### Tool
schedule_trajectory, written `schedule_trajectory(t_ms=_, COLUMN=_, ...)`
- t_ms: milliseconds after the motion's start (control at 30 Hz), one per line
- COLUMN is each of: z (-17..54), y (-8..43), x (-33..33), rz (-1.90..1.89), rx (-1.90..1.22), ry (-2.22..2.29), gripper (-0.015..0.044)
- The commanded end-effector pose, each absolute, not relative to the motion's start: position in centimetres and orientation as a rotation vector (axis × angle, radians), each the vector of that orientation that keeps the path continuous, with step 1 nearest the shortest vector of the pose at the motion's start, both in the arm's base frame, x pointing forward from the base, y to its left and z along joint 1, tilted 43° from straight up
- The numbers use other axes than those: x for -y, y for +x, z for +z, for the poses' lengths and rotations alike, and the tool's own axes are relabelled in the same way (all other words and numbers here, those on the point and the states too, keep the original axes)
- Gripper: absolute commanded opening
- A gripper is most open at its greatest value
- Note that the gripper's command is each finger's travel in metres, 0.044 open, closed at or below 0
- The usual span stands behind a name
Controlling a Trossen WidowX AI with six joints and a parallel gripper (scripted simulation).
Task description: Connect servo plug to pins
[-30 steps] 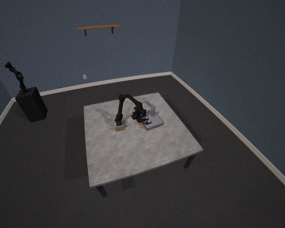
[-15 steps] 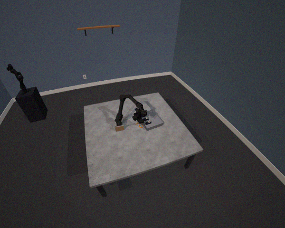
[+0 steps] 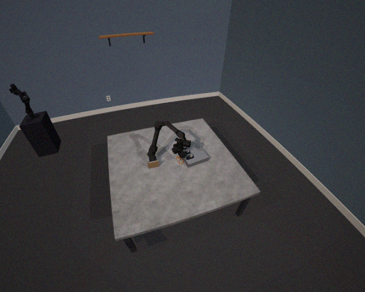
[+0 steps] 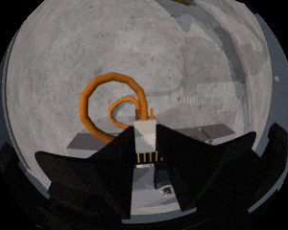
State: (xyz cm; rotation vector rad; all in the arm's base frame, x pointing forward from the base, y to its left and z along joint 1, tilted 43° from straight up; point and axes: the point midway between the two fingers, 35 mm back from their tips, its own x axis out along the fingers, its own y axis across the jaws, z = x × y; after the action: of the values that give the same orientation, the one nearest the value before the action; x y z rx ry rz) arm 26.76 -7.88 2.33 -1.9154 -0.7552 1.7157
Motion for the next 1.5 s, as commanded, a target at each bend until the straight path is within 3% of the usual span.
schedule_trajectory(t_ms=0, z=2.2, y=26.8, x=7.9, rz=1.715, rx=0.754, ry=-1.904, gripper=0.0)
schedule_trajectory(t_ms=1467, z=2.7, y=28.7, x=7.7, rz=1.714, rx=0.754, ry=-1.905, gripper=0.0)
